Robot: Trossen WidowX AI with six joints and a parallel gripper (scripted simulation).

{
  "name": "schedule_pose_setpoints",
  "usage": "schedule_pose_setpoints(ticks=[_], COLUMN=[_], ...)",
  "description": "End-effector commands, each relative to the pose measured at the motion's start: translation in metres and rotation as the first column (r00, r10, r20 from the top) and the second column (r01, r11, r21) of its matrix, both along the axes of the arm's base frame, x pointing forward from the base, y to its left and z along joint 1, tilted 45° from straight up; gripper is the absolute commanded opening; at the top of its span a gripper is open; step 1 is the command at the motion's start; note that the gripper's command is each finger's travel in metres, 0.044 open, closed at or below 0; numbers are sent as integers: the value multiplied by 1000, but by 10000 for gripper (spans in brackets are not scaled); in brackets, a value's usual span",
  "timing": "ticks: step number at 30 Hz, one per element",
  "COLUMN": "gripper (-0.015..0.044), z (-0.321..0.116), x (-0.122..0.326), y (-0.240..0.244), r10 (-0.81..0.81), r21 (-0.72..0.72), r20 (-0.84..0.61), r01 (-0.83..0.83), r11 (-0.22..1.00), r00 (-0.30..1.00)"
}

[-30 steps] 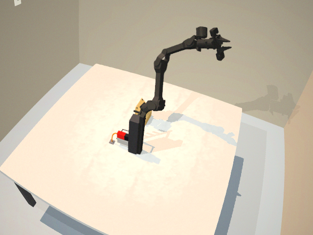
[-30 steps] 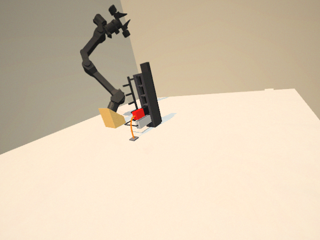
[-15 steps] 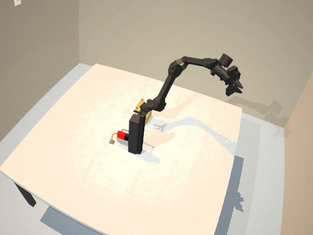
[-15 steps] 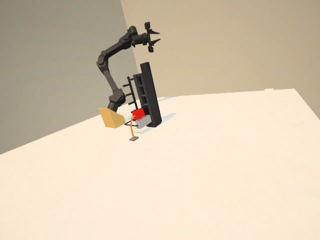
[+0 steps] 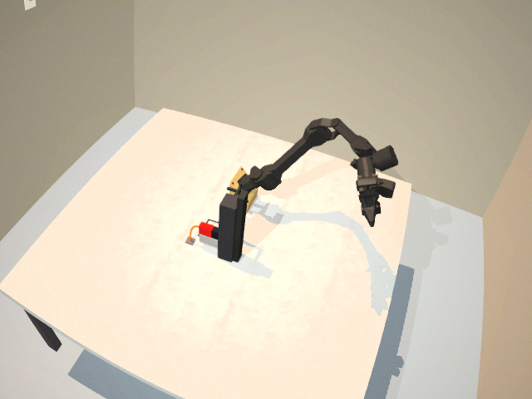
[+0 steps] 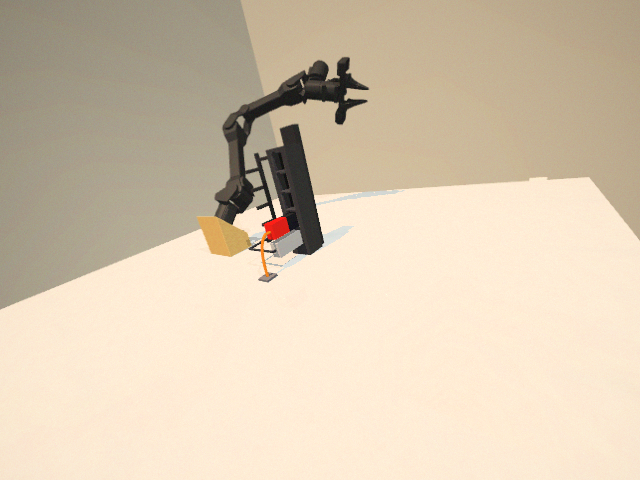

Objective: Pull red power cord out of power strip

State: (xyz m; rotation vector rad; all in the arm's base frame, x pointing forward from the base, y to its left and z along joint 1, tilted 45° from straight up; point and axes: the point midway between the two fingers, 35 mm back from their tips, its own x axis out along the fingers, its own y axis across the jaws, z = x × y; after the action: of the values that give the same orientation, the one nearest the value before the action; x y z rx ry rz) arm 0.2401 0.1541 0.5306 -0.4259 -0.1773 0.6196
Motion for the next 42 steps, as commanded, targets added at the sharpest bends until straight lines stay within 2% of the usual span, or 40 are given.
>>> schedule_pose_setpoints(ticks=[1, 8, 13, 20, 26, 30, 34, 39, 42], gripper=[160, 160, 160, 160, 160, 160, 160, 160, 160], z=[-52, -140, -183, -282, -356, -402, -450, -503, -530], x=[54, 123, 146, 173, 172, 162, 140, 100, 71], y=[-5, -40, -61, -112, -160, -188, -214, -216, -214], r10=[-81, -220, -258, -250, -141, -12, 157, 414, 584], r21=[-25, -56, -53, -43, -67, -119, -235, -423, -561], r20=[-195, -485, -625, -888, -988, -990, -925, -719, -514], r01=[78, 221, 290, 472, 665, 773, 846, 824, 761], r11=[997, 974, 956, 880, 744, 624, 479, 376, 326], r00=[977, 846, 736, 386, 58, -142, -346, -558, -629])
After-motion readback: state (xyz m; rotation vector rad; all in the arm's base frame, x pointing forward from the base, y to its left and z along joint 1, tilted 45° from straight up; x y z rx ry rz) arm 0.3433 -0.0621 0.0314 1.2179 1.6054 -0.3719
